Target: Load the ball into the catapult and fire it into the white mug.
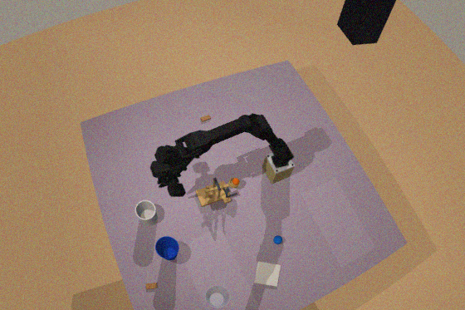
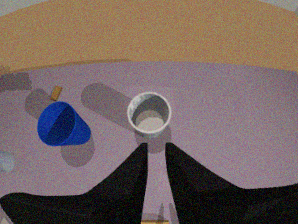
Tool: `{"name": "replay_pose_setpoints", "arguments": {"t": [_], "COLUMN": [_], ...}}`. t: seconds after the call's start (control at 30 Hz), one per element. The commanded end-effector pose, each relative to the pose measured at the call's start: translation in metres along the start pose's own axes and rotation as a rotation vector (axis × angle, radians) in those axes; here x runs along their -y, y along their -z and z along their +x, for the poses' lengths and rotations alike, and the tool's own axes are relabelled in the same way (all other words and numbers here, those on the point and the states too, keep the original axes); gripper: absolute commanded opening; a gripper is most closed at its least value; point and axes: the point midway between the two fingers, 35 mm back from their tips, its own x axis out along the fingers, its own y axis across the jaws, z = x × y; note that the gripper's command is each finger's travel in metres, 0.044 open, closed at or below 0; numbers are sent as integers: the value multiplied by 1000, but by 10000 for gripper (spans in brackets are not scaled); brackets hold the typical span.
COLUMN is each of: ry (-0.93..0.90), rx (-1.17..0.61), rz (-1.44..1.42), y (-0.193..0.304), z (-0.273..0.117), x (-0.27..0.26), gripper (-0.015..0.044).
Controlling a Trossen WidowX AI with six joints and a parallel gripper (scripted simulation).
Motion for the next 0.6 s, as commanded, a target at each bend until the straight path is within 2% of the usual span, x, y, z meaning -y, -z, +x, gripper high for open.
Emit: {"name": "replay_pose_setpoints", "arguments": {"t": [0.0,0.3,0.57], "ry": [1,3,22], "rx": [4,-8,-157], "rz": [-6,-20,-186], "y": [-1,2,49], "z": [0,1,12], "x": [0,-3,-33], "gripper": [0,0,0]}}
